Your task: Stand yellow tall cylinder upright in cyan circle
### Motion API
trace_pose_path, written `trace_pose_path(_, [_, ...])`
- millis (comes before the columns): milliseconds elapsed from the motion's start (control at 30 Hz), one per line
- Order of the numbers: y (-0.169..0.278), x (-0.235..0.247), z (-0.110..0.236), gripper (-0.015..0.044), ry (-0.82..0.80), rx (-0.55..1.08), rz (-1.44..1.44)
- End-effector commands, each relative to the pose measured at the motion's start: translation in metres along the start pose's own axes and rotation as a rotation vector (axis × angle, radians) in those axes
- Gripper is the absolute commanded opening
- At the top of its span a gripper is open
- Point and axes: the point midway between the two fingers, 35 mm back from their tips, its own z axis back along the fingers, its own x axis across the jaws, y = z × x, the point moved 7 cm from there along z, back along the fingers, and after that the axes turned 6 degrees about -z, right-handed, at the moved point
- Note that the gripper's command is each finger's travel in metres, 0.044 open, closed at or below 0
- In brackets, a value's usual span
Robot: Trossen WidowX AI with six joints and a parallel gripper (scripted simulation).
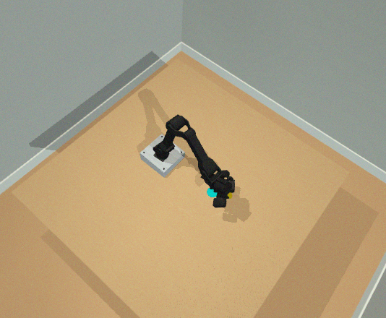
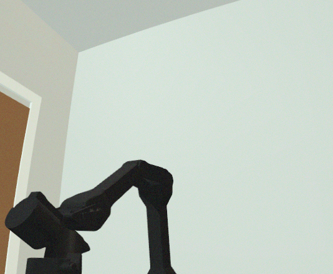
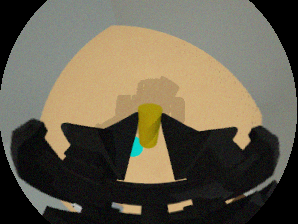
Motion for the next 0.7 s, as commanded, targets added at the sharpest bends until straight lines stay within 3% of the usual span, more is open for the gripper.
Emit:
trace_pose_path(0, [0.0032, -0.0015, -0.0017, 0.0105, -0.008, -0.021, -0.015])
trace_pose_path(667, [0.0100, -0.0108, -0.0058, 0.0105, -0.030, -0.150, -0.043])
